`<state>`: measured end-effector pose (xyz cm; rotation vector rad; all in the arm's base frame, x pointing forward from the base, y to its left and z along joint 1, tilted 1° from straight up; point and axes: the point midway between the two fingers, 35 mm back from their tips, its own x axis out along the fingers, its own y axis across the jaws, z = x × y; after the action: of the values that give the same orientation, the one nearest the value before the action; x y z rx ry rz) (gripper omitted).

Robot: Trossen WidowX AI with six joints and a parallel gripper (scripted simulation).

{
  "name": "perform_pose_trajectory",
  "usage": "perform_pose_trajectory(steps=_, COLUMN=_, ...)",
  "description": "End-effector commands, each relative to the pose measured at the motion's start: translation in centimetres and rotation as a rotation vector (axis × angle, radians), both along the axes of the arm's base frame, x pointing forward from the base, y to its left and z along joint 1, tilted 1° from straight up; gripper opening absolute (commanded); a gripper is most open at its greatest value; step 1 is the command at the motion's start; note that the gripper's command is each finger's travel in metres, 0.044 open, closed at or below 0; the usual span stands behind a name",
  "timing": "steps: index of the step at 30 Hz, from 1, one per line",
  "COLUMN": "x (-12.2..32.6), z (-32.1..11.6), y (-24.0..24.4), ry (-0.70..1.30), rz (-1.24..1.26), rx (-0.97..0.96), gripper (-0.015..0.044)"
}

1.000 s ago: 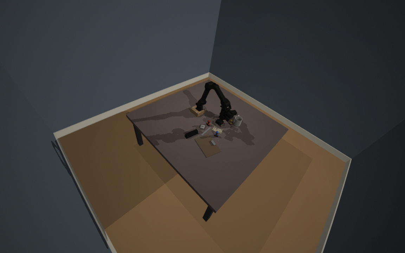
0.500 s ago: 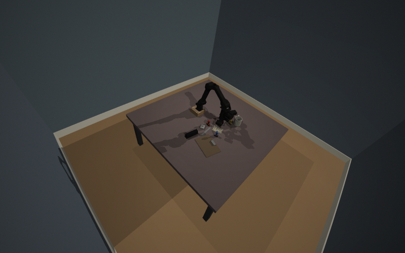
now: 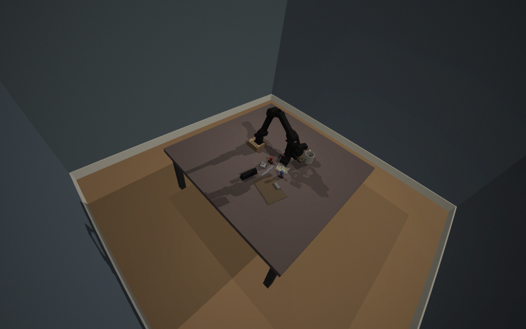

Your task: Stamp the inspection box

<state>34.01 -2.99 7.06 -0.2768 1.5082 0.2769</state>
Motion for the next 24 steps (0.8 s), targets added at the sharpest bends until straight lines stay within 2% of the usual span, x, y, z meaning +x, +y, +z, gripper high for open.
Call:
perform_pose_trajectory(steps=1, x=-0.1, z=-0.5, y=0.1, ry=0.004, rz=0.004, rx=0.006, gripper=0.0000)
perform_pose_trajectory(steps=24, x=0.0, z=-2.0, y=0.1, ry=0.001, rz=0.003, rx=0.007, gripper=0.0000)
